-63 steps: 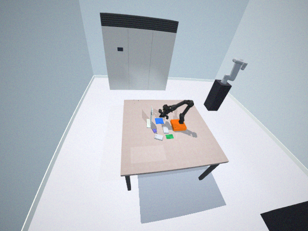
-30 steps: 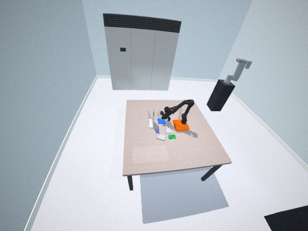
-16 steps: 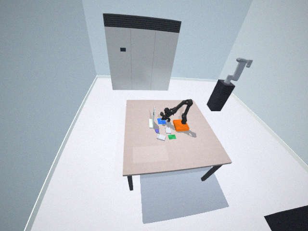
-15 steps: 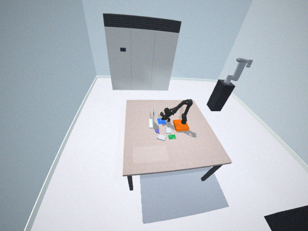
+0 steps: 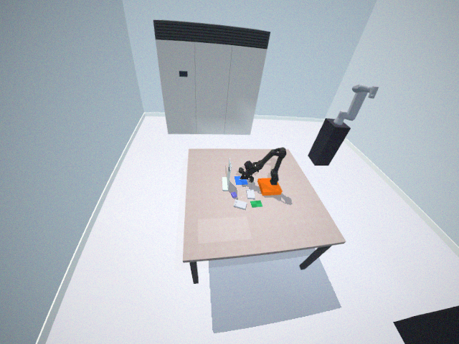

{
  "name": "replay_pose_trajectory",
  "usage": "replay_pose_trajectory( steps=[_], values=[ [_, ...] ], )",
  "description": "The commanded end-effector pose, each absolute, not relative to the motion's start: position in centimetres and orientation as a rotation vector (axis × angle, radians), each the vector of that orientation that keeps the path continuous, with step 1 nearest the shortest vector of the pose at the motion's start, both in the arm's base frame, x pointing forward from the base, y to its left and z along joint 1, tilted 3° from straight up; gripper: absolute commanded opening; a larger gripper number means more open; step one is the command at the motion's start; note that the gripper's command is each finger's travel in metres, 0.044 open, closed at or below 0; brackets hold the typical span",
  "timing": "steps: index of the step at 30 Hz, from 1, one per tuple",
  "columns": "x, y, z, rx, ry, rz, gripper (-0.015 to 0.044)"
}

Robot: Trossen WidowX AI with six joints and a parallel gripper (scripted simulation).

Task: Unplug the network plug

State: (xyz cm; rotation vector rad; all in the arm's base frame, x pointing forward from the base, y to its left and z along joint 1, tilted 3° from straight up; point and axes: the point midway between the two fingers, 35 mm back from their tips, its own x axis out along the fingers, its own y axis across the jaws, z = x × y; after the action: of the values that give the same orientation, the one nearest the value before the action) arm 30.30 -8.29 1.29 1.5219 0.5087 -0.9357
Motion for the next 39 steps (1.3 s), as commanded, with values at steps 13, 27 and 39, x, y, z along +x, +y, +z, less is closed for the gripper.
replay_pose_trajectory(
  steps=[13,27,39],
  values=[
    [30.3,-8.3,1.3,1.522,0.508,-0.936,0.0156],
    [29.8,-8.1,2.0,1.522,0.51,-0.935,0.0156],
    [29.2,-7.9,2.9,1.521,0.512,-0.934,0.0156]
  ],
)
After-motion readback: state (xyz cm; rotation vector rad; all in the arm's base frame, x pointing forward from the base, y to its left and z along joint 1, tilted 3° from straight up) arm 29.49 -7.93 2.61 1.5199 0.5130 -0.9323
